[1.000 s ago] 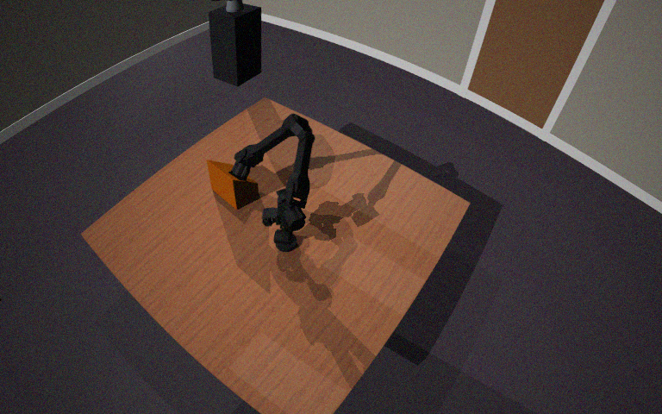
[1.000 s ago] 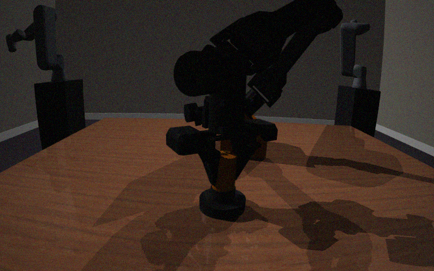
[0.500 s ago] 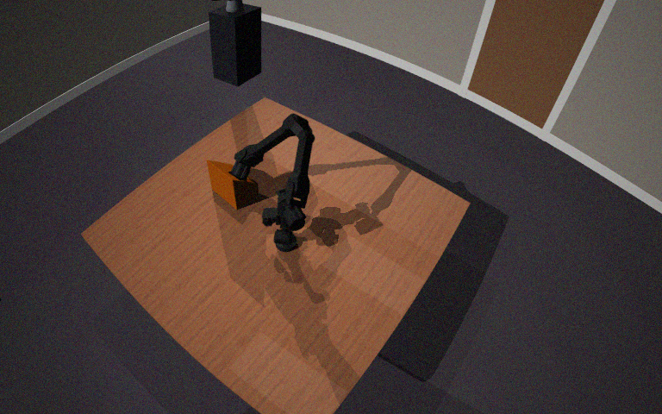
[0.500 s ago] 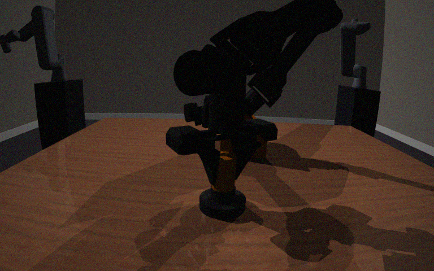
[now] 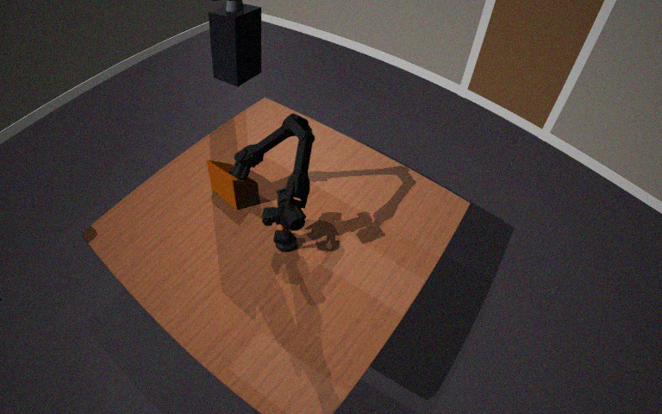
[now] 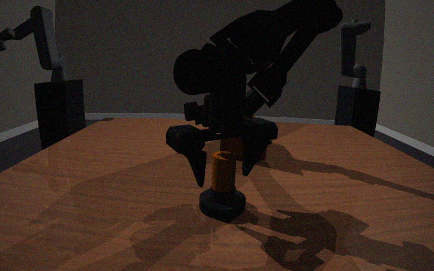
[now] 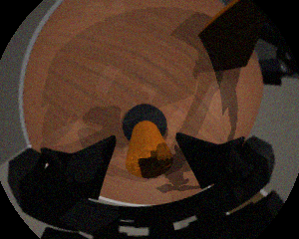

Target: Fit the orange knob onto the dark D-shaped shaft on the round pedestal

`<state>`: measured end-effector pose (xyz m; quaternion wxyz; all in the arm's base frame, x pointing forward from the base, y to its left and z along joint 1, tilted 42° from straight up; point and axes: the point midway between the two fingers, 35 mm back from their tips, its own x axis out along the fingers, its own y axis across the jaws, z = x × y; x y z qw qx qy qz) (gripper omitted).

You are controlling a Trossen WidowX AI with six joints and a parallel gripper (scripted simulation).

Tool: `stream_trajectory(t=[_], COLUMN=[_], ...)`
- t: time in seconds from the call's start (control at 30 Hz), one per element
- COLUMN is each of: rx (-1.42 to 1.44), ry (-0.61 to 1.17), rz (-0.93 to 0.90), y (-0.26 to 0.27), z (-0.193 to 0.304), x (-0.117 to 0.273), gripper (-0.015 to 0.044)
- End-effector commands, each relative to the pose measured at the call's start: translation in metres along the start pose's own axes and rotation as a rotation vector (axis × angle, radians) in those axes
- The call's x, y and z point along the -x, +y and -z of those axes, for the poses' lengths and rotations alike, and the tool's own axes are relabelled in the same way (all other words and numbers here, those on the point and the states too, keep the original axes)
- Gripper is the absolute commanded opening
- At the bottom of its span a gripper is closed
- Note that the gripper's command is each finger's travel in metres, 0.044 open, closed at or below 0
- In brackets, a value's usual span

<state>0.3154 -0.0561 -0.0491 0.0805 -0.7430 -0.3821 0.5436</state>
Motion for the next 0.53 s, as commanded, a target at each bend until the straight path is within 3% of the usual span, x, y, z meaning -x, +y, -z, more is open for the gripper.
stream_trajectory(t=[0.0, 0.13, 0.5], rx=[0.002, 0.004, 0.004], ry=[-0.001, -0.001, -0.001], rz=[-0.006, -0.006, -0.006], y=[0.004, 0.001, 0.006], z=[0.001, 0.000, 0.000], x=[0.026, 0.091, 0.094], gripper=[0.0440, 0.0440, 0.0440])
